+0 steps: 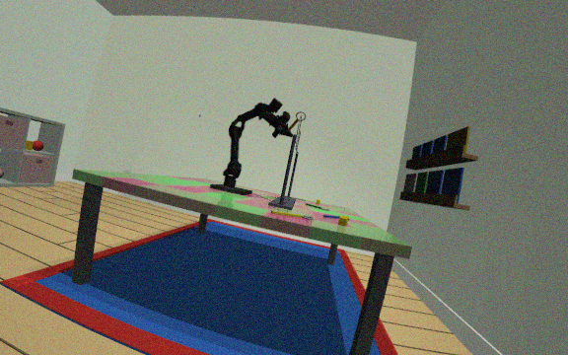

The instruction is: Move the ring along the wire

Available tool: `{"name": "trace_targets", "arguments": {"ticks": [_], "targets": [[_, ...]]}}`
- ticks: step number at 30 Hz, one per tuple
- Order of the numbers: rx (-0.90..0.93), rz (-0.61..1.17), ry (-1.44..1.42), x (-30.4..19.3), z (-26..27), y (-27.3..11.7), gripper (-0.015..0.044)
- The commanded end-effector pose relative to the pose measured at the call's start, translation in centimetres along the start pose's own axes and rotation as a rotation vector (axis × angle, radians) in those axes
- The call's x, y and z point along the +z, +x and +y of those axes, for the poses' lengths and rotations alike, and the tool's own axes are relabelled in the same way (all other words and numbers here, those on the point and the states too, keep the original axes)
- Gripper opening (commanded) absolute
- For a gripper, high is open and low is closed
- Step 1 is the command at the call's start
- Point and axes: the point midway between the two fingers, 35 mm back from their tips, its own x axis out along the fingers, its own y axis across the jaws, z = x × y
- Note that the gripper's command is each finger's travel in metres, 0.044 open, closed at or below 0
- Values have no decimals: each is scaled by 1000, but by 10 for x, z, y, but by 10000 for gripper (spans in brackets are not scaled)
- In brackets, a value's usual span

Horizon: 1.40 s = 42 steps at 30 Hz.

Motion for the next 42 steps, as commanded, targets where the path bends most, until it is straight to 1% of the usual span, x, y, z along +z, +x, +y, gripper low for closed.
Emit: {"name": "trace_targets", "arguments": {"ticks": [1,42], "targets": [[-35,-7,-56,0,-1,-1,-150],[-310,-64,-503,6,-19,-2,-150]]}}
